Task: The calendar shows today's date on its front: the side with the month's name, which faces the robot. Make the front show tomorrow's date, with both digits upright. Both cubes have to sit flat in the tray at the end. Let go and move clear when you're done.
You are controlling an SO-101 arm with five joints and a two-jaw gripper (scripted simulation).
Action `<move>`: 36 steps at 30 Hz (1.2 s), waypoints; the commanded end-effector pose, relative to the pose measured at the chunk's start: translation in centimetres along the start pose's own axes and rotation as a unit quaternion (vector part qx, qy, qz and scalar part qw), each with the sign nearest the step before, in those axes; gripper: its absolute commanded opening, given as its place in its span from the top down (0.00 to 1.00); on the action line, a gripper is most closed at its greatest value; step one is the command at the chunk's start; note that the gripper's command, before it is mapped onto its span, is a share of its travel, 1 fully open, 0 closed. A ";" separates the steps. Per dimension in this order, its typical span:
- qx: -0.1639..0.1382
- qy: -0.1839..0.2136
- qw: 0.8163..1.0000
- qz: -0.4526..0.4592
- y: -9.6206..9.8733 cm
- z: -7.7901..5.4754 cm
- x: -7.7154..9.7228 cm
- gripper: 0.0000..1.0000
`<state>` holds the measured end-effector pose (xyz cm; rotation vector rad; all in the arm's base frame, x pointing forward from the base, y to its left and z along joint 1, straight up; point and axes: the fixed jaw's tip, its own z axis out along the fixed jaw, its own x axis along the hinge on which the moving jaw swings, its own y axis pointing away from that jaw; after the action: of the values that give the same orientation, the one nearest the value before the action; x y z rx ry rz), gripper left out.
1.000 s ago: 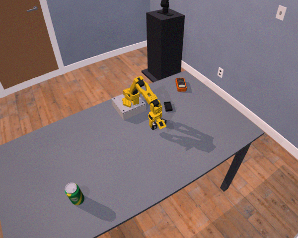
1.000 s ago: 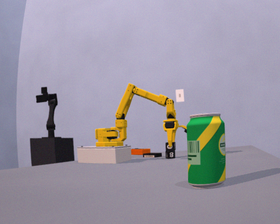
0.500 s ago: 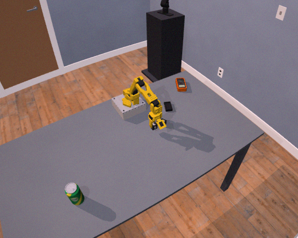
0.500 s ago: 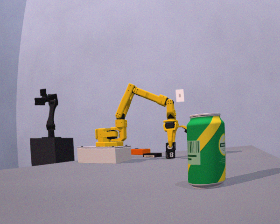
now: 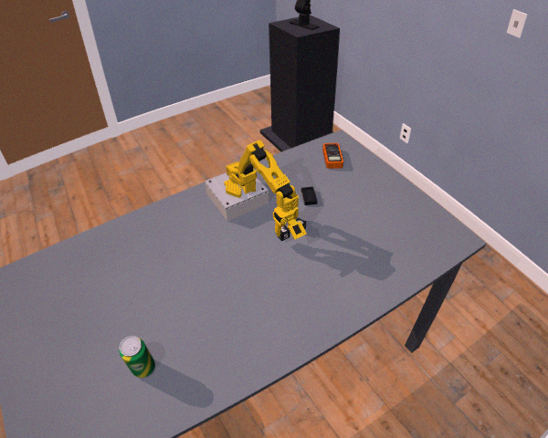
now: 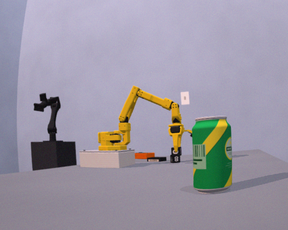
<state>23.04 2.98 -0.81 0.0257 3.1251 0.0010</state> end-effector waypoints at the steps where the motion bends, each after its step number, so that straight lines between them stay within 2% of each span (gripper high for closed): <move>1: 0.000 0.001 1.000 0.000 0.3 0.4 0.0 1.00; 36: 0.000 0.001 1.000 0.000 0.3 1.7 0.0 1.00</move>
<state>23.52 3.02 -1.81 0.0255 3.1040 0.0044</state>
